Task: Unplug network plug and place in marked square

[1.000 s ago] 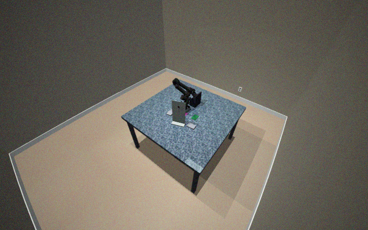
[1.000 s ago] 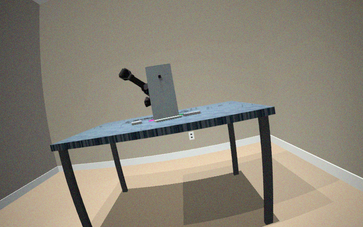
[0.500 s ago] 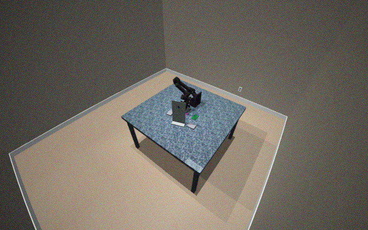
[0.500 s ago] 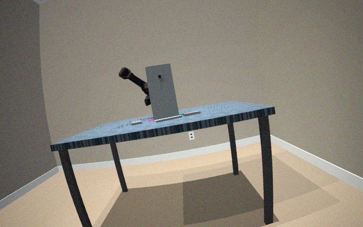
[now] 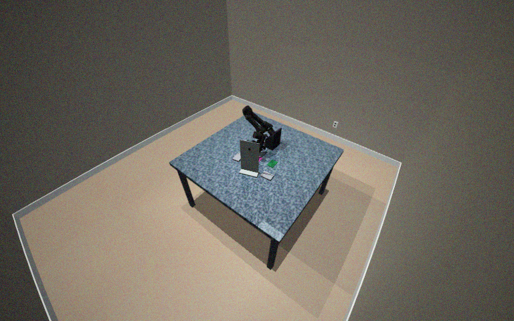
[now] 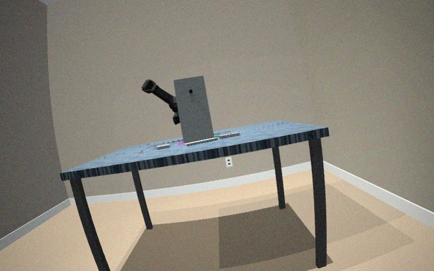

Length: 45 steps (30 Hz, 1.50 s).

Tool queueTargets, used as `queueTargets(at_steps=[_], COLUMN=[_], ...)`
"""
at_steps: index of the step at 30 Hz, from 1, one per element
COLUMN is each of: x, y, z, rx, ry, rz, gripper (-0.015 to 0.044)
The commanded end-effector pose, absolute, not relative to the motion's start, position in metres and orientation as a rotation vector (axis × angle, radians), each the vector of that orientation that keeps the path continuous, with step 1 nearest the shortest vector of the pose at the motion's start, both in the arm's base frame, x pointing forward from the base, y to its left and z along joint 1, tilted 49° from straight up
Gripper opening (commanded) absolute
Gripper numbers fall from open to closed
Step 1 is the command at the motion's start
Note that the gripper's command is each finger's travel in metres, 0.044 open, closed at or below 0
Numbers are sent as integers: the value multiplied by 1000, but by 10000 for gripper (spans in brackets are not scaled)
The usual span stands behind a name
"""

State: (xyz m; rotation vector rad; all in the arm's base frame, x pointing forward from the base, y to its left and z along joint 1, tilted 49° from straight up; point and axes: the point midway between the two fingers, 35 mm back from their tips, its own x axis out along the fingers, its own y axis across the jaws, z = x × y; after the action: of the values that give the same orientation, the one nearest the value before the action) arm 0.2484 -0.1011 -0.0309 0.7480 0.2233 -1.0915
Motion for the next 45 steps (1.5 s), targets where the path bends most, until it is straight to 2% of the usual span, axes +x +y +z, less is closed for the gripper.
queueTargets(at_steps=[1, 45], x=[251, 253], y=[-98, -70], z=[-28, -3], rx=[753, 751], ry=[216, 214], rz=[-1089, -1089], gripper=[156, 156])
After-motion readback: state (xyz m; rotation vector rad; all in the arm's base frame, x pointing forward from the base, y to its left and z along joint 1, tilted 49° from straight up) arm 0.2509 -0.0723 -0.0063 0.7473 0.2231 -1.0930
